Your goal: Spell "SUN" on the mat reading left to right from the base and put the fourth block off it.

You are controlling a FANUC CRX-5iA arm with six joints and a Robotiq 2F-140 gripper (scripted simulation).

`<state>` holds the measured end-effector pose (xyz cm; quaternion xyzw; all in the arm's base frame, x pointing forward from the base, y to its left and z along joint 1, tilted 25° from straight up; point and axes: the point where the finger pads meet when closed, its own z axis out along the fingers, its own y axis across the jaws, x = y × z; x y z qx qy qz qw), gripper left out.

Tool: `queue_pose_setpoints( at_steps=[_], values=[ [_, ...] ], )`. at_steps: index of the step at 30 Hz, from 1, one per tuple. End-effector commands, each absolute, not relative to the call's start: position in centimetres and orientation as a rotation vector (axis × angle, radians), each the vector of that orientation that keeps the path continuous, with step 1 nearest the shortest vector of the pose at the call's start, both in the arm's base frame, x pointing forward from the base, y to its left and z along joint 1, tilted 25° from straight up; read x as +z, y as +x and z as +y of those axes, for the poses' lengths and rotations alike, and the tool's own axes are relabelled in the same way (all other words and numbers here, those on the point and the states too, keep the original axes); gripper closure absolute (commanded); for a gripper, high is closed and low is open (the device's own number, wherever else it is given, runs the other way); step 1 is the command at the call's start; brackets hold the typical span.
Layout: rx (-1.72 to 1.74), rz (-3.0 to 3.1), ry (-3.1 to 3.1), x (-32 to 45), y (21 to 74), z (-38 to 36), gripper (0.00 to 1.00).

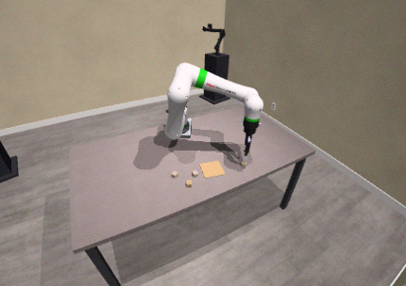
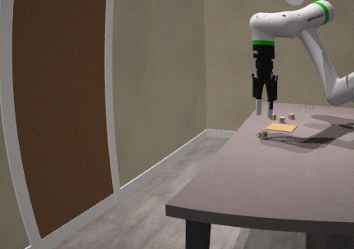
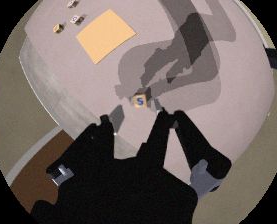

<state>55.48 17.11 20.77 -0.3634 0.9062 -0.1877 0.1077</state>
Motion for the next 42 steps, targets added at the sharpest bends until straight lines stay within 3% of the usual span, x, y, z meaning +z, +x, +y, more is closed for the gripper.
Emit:
queue_pose_setpoints(
  at_steps=[1, 42],
  values=[
    [-0.552, 2.666, -1.069, 20.8, 55.5, 17.1, 0.60],
    [-0.552, 2.666, -1.069, 19.1, 56.2, 16.6, 0.60]
  ],
)
